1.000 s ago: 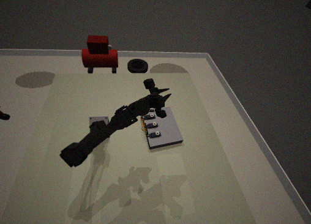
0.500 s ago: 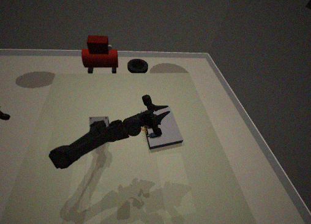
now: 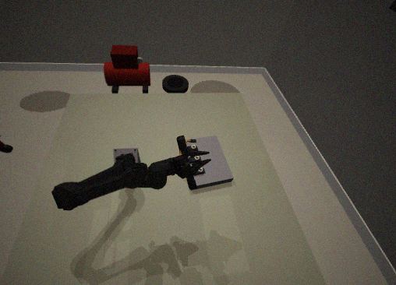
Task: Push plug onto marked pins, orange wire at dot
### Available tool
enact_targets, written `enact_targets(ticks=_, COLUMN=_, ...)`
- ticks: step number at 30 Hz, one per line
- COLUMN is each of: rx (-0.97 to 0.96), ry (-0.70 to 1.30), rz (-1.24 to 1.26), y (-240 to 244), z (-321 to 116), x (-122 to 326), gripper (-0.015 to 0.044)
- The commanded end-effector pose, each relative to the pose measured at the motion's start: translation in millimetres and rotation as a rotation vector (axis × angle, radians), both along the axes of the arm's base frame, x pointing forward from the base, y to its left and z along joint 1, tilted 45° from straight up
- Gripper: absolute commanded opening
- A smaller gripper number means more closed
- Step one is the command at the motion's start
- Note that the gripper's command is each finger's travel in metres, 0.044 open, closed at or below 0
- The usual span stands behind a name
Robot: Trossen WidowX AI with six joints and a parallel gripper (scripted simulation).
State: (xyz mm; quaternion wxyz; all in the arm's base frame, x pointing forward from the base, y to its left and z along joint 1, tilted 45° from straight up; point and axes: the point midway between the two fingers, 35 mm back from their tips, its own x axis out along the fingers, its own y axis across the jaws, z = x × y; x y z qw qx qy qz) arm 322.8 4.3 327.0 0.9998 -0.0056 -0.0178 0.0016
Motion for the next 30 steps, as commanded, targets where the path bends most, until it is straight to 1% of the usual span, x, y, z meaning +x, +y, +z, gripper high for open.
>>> enact_targets(ticks=1, rx=-0.057, ry=0.040, rz=-0.011, y=-3.2, z=-10.0, x=4.3, gripper=0.0115)
enact_targets(ticks=16, rx=-0.368, ry=0.302, rz=-0.006, y=1.3, z=-56.9, x=45.2, gripper=0.0115)
enact_targets(ticks=30, rx=-0.679, ry=0.543, rz=0.069, y=7.8, z=-106.9, x=73.6, gripper=0.0115)
